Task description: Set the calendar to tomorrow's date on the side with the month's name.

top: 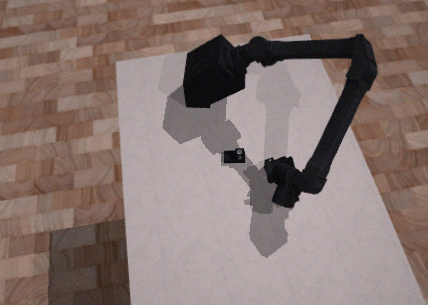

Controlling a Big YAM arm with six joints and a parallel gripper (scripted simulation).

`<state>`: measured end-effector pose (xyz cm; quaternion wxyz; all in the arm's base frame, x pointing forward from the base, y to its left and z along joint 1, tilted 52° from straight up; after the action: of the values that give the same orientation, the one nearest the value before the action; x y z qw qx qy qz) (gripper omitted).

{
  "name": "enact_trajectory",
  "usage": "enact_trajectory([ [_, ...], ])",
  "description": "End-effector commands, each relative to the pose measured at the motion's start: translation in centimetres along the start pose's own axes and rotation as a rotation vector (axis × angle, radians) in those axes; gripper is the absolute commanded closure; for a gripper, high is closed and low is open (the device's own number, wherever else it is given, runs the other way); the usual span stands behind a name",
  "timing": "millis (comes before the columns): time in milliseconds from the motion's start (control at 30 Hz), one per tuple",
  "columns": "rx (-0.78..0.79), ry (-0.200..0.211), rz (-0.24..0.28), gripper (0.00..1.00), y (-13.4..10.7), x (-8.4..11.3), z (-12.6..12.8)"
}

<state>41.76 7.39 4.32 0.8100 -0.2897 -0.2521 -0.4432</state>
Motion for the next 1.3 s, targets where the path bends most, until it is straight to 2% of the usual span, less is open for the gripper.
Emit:
enact_trajectory([
  [0,0.005,-0.008,0.002,0.73,0.68,-0.23,0.49],
  [1267,0.007,-0.009,0.000,0.73,1.20,-0.51,0.35],
])
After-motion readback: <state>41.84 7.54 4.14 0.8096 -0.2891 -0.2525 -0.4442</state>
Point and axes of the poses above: the point where the finger pads meet when closed, its own x axis back along the fingers, its own z axis across the jaws, y = z × x, the point moved 3 cm from there along x, back along the fingers, and after that the axes turned 4 degrees about -x, right-handed, at the moved point
